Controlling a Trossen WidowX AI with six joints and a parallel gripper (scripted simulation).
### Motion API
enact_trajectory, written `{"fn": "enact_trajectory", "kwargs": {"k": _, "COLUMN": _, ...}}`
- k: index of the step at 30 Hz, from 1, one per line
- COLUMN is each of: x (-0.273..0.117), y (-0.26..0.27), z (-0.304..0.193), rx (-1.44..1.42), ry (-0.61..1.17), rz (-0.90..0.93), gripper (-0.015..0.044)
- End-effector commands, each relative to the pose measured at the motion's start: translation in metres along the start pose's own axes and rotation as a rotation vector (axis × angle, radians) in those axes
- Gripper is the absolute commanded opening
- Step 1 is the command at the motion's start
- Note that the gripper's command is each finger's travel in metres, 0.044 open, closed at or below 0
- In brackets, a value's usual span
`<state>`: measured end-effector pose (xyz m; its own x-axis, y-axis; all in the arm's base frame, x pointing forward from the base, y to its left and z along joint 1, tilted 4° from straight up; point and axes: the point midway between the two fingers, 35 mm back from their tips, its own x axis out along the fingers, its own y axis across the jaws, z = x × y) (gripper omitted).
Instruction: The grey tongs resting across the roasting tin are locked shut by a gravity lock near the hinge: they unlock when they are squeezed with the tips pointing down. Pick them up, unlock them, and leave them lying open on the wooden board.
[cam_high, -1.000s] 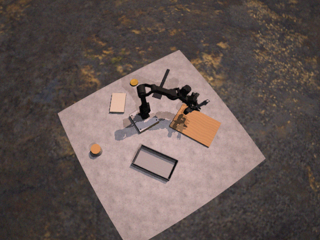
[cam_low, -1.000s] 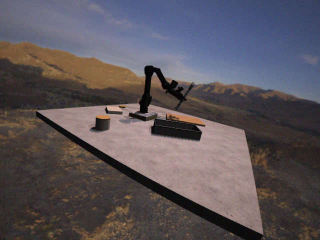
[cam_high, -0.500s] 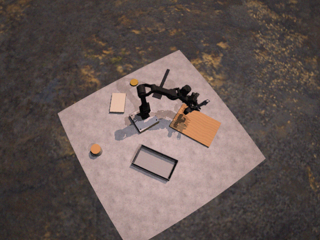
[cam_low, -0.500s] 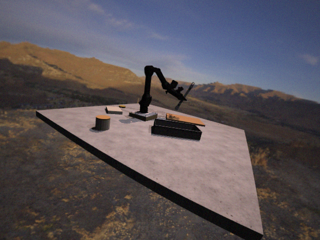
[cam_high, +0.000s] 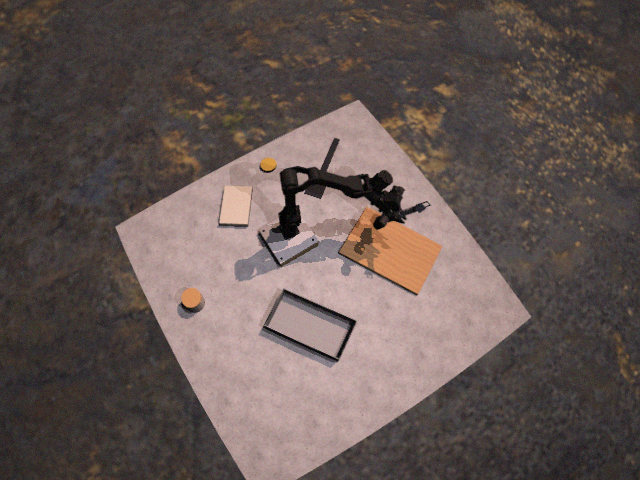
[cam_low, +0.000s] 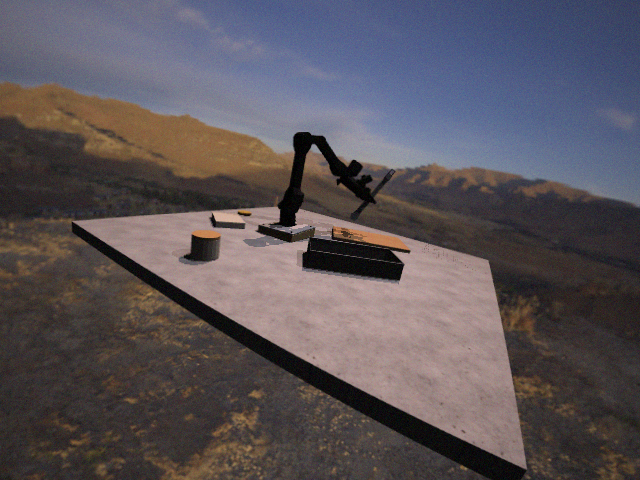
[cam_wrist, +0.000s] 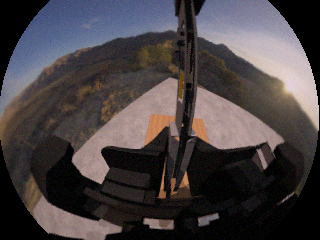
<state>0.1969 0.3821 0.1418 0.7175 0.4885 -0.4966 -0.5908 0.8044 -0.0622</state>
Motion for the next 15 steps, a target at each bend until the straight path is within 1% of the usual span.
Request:
{"fn": "enact_trajectory", "kwargs": {"k": 1, "x": 0.006, "y": 0.004, "z": 0.006, "rx": 0.002, "ry": 0.032, "rz": 0.006, "gripper": -0.0150}}
{"fn": "enact_trajectory", "kwargs": {"k": 15, "x": 0.023, "y": 0.011, "z": 0.011, "rx": -0.032, "ry": 0.188, "rz": 0.016, "gripper": -0.0150}}
